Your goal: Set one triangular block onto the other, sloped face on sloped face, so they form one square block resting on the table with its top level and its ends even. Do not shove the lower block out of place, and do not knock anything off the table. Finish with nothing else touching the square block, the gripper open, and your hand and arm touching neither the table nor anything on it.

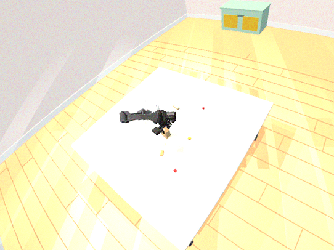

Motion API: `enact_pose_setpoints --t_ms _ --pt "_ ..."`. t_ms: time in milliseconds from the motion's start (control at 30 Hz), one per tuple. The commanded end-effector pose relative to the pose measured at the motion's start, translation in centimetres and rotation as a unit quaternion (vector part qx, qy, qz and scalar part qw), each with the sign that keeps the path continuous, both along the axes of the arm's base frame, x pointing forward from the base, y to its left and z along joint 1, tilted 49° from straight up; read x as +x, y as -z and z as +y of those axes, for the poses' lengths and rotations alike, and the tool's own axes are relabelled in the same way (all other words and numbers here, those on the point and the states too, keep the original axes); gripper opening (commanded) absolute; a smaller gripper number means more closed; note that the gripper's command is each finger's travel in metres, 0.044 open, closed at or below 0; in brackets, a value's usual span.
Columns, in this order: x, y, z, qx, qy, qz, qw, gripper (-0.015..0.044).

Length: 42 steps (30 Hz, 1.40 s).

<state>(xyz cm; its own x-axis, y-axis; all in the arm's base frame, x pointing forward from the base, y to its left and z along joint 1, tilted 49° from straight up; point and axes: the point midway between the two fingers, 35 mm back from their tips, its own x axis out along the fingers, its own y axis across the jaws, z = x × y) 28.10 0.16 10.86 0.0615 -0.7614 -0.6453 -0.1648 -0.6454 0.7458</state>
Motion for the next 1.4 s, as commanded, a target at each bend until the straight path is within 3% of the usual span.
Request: enact_pose_setpoints --t_ms 0,1367 --pt "-0.1 0.1 0.0 0.004 -0.002 0.002 1.000 0.0000" --pt "-0.6 1.1 -1.0 0.007 -0.003 0.004 1.000 0.0000"
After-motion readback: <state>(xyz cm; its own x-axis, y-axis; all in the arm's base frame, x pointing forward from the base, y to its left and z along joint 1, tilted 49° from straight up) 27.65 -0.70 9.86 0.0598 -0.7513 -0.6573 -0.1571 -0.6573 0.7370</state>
